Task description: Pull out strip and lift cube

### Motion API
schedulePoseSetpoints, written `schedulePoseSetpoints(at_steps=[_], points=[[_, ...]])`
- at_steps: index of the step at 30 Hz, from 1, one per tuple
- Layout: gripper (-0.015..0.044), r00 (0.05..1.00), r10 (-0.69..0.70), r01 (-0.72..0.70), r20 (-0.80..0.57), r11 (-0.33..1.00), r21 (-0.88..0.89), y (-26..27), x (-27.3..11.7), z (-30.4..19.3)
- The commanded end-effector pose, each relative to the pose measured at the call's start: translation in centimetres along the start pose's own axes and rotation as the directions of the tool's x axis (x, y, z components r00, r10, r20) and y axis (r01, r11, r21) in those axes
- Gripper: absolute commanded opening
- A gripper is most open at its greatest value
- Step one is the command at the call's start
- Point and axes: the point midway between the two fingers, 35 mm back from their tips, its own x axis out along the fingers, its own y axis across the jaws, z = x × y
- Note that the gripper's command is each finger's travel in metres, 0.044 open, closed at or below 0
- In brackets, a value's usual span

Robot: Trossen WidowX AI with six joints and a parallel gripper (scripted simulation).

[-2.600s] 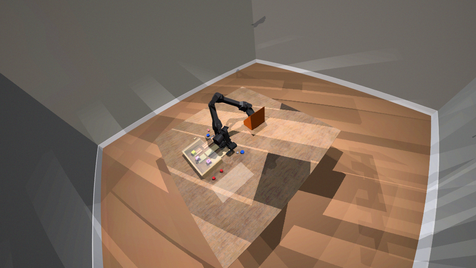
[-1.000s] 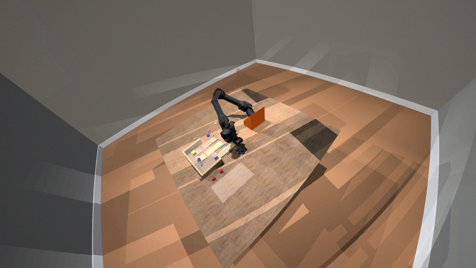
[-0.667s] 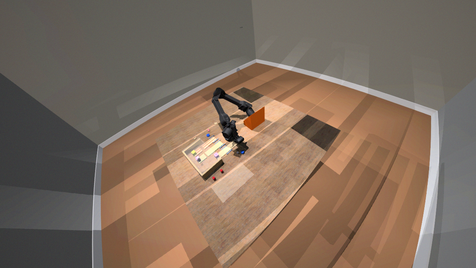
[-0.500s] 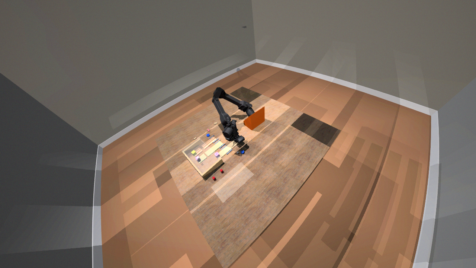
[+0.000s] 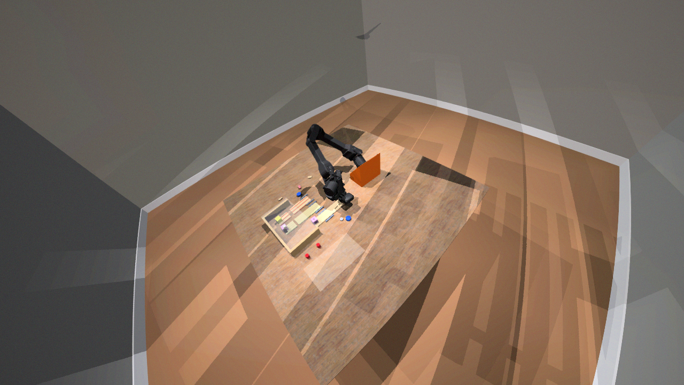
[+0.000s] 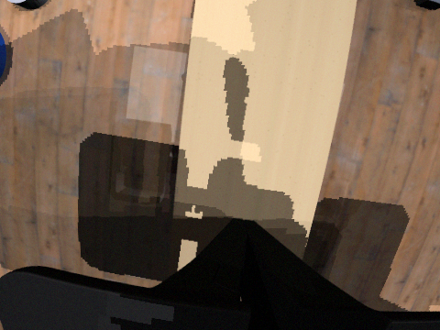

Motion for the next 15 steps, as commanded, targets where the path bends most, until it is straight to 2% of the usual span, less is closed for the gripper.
schedulePoseSetpoints(at_steps=[1, 15], points=[[0.0, 0.999, -0.001, 0.0, -0.036, 1.0, -0.011, -0.2, 0.5, -1.7], [0.0, 0.999, -0.001, 0.0, -0.036, 1.0, -0.012, -0.2, 0.5, -3.1]])
